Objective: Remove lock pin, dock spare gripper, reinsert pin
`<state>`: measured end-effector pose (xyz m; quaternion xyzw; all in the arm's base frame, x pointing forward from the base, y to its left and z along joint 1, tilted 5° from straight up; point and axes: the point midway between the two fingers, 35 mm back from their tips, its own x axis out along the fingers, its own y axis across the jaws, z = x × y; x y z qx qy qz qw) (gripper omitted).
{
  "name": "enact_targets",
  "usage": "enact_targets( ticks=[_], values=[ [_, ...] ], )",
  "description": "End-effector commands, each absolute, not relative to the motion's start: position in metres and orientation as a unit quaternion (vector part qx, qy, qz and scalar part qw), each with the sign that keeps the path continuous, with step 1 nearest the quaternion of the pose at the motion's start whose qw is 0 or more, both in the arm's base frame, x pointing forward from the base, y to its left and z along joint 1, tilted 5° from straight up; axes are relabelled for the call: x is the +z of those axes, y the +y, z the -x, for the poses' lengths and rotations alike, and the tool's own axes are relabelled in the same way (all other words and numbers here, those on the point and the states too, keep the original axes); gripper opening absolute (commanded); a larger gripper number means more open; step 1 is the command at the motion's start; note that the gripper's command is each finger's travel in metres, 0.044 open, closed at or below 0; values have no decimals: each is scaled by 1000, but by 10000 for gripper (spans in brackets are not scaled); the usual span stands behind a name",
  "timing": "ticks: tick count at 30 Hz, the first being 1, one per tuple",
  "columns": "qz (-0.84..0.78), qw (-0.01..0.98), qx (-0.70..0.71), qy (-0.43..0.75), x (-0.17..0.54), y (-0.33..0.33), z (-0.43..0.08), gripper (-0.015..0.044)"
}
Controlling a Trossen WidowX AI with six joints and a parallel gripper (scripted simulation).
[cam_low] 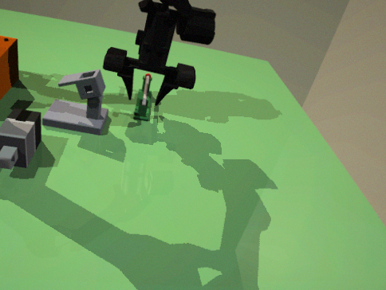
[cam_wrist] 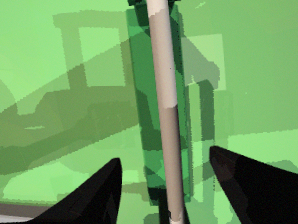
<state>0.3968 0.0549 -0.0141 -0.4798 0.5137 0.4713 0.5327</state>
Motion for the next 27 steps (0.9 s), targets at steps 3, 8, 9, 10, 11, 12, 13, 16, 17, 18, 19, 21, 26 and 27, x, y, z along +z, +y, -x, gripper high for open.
enact_targets(
  ticks=[3, 8, 9, 10, 11, 12, 13, 16, 17, 18, 19, 21, 26, 27],
  values=[
    [480, 533, 471, 514, -2, 56, -396, 420],
    [478, 528, 475, 517, 7, 56, -393, 440],
    [478, 527, 475, 517, 9, 57, -392, 440],
    [478, 527, 476, 518, 11, 57, -392, 440],
    [477, 526, 476, 518, 14, 57, -392, 440],
    [477, 526, 477, 518, 16, 57, -391, 440],
    [477, 525, 477, 518, 18, 57, -391, 440],
    [477, 524, 478, 519, 24, 58, -390, 440],
    [477, 523, 479, 519, 27, 58, -389, 440],
    [477, 523, 479, 520, 29, 58, -389, 440],
    [476, 522, 480, 520, 31, 58, -389, 440],
    [476, 521, 480, 521, 35, 59, -388, 440],
    [475, 518, 482, 522, 46, 59, -386, 440],
    [475, 518, 483, 522, 48, 60, -386, 440]
  ],
)
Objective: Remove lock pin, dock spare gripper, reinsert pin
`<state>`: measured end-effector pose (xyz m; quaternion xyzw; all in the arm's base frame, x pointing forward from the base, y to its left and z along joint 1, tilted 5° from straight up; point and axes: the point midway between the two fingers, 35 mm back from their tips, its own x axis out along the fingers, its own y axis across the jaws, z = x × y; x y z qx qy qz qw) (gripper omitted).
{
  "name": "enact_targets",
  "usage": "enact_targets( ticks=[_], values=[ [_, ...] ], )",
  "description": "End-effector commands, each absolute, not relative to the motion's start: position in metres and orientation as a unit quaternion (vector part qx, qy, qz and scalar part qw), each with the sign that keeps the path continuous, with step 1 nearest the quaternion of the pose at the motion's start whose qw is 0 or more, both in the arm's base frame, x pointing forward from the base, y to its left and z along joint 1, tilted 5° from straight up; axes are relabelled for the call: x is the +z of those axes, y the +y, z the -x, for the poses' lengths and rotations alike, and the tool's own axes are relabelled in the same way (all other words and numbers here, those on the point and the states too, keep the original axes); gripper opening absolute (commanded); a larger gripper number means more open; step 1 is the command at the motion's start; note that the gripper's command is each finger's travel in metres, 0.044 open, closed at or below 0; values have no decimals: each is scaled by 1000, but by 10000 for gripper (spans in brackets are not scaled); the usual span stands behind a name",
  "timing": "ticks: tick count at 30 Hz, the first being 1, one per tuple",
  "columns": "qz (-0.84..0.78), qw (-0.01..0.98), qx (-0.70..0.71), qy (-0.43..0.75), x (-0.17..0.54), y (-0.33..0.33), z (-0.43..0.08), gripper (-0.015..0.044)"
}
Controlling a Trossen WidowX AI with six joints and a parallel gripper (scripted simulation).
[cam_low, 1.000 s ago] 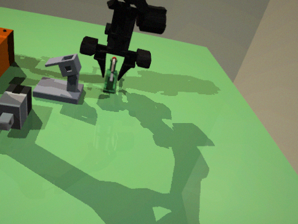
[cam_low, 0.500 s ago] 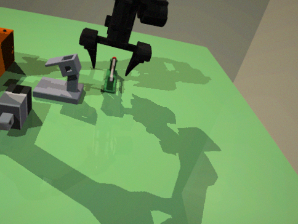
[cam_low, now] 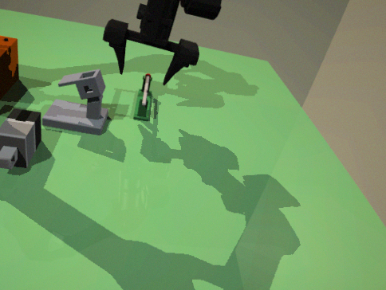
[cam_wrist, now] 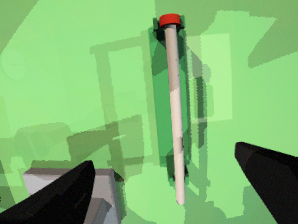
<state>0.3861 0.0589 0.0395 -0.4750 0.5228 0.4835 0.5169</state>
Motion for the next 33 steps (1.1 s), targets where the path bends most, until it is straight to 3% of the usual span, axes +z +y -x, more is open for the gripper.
enact_targets(
  ticks=[1, 17, 29, 33],
  values=[
    [475, 517, 483, 523, 50, 60, -386, 440],
    [473, 509, 489, 527, 73, 62, -382, 440],
    [473, 509, 489, 526, 131, 66, -379, 440],
    [394, 578, 400, 591, 127, 36, -369, 440]
  ],
)
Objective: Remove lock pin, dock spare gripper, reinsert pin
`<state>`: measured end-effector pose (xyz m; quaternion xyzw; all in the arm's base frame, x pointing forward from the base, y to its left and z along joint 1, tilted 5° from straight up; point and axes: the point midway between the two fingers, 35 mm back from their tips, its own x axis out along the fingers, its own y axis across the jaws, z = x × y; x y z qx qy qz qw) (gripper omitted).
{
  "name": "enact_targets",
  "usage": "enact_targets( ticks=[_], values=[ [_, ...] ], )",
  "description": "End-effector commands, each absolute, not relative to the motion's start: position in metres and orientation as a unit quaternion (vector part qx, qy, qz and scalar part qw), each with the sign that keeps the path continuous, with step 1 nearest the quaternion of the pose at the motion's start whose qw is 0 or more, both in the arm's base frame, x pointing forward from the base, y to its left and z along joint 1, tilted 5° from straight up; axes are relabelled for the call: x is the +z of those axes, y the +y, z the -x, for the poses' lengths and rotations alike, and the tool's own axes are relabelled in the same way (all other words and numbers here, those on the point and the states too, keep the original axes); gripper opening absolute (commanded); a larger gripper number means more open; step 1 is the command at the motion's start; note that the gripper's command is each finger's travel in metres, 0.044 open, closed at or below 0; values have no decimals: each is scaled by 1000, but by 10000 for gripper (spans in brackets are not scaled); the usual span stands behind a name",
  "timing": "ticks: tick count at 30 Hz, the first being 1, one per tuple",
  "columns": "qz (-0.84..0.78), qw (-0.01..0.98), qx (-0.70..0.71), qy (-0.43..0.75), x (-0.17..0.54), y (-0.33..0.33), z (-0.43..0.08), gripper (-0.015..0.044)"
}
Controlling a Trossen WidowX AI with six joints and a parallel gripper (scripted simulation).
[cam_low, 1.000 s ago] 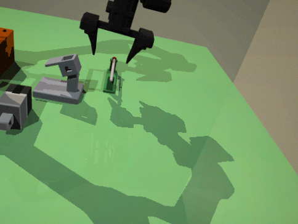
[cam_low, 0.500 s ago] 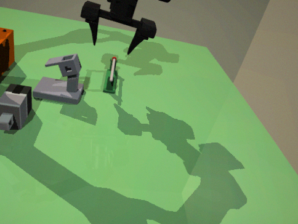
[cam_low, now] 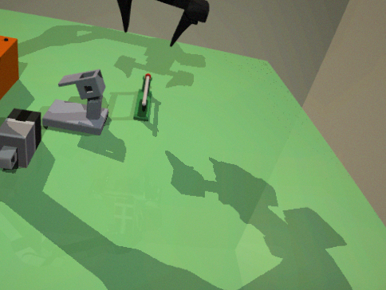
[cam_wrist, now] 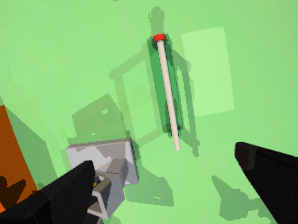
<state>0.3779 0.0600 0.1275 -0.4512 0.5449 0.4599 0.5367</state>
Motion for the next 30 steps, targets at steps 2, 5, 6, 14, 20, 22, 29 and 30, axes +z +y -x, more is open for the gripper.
enact_targets(
  ticks=[2, 5, 6, 14, 20, 22, 29, 30],
  values=[
    [321, 626, 320, 635, 131, 13, -358, 440],
    [202, 679, 191, 680, 134, -19, -338, 440],
    [160, 691, 147, 689, 135, -28, -330, 440],
    [-114, 708, -140, 683, 133, -80, -276, 440],
    [-279, 664, -308, 622, 127, -102, -239, 440],
    [-331, 640, -361, 592, 124, -108, -226, 440],
    [-493, 527, -519, 458, 112, -123, -183, 440],
    [-501, 519, -527, 449, 111, -124, -181, 440]
  ],
)
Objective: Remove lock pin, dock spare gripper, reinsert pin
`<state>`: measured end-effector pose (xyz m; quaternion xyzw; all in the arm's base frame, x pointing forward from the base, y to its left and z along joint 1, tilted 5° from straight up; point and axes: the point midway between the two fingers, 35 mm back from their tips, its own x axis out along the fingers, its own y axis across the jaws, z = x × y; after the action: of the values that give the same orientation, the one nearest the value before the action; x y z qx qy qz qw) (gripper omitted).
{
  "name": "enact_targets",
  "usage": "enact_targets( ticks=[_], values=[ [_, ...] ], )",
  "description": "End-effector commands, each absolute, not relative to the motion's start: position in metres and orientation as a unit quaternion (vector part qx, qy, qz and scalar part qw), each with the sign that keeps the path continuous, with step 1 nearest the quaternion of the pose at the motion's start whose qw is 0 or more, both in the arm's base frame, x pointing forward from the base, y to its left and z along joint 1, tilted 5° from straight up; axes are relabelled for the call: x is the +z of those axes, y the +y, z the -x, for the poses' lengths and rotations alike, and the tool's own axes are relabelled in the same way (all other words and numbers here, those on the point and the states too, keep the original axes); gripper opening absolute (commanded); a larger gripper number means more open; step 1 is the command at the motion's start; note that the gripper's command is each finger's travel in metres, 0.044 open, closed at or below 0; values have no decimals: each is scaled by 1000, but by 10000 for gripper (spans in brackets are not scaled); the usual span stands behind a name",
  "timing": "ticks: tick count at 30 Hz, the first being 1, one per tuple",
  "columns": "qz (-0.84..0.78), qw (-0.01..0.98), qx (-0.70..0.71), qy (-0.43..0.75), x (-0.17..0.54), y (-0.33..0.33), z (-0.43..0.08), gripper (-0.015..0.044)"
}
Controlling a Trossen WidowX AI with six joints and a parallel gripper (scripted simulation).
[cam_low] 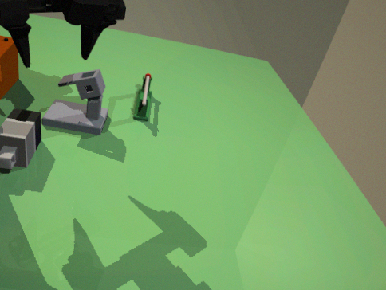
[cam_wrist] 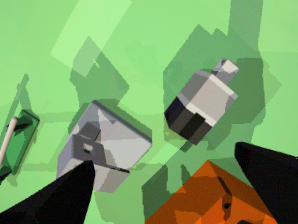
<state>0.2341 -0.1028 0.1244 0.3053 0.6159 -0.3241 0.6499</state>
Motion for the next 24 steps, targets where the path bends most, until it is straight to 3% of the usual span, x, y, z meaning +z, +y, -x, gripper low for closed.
enact_targets(
  ticks=[1, 15, 24],
  values=[
    [-503, 517, -529, 447, 111, -124, -180, 440],
    [-503, 517, -529, 447, 110, -124, -181, 440],
    [-503, 517, -529, 447, 64, -131, -185, 440]
  ],
)
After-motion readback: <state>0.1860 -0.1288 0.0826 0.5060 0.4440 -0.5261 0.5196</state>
